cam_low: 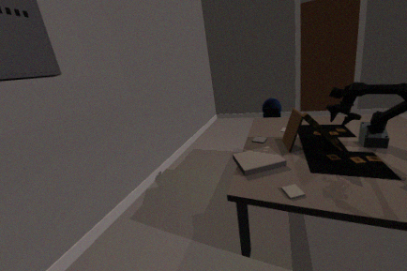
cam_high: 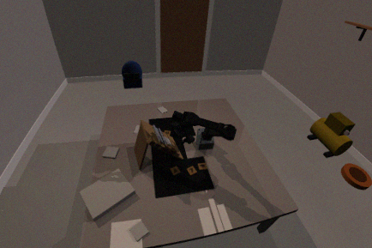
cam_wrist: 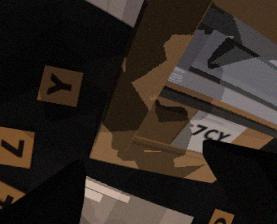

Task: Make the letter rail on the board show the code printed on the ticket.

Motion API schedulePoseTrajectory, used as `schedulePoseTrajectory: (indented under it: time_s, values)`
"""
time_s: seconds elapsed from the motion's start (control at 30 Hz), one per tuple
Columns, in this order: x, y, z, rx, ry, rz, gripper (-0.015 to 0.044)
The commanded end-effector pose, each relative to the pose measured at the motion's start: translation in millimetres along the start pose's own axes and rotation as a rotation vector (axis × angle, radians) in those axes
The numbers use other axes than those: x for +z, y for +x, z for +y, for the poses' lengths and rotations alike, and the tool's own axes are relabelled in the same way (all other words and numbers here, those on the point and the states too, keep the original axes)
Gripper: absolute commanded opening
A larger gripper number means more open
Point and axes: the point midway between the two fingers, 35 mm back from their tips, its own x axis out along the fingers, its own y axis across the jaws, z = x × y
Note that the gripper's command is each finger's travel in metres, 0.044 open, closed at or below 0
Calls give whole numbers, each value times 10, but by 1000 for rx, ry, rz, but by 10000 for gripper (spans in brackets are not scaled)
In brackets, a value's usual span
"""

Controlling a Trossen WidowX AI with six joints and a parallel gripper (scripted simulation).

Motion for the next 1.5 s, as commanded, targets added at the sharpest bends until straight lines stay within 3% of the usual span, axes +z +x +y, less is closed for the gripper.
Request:
schedulePoseTrajectory:
  time_s: [0.0, 1.27, 1.47]
  values:
    - [68, 410, 468, 28, 525, 125, 340]
    - [-118, 991, 1700, -133, 1863, 365, 340]
    - [-121, 993, 1707, -135, 1873, 366, 340]
